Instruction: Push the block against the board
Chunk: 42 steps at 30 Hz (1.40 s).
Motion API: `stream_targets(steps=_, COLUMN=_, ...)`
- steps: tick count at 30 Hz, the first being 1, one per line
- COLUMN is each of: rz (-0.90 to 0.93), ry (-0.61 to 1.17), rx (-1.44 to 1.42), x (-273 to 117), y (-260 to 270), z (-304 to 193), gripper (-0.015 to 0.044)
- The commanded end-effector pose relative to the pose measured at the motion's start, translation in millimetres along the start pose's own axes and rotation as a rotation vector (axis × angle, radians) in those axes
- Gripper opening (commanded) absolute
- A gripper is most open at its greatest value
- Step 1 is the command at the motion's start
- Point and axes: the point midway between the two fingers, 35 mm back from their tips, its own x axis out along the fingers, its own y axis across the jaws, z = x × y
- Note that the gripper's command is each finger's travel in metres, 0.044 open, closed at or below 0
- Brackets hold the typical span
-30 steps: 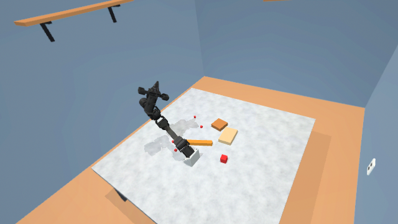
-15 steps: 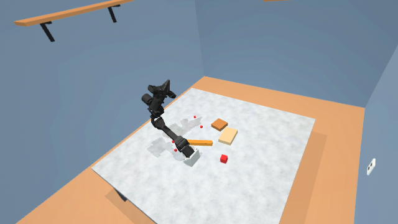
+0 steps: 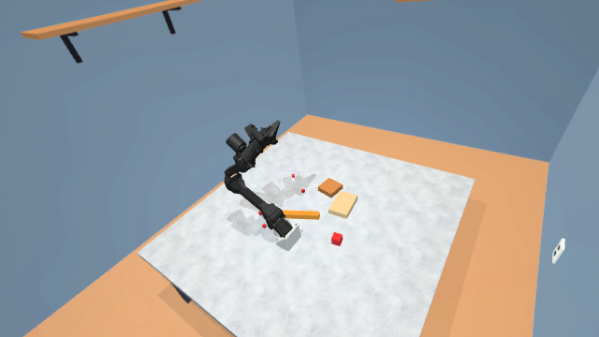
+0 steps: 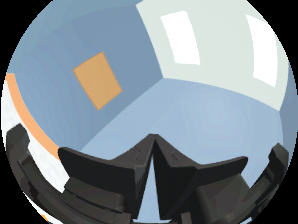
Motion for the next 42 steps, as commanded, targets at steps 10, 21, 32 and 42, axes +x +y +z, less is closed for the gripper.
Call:
stream_targets(steps=10, rz=0.147, ry=0.176, rx=0.308, x=48, y=40, z=-57, gripper=0.0)
stream_targets(steps=21, rz=0.246, ry=0.278, rx=0.436, x=69, y=78, z=-84, gripper=0.0)
stream_targets(steps=32, rz=0.34, ry=0.508, rx=0.643, x=88, y=133, z=-135, gripper=0.0)
stream_targets(steps=42, rz=0.394, ry=0.751, rx=0.807, x=92, y=190, z=-178, gripper=0.0)
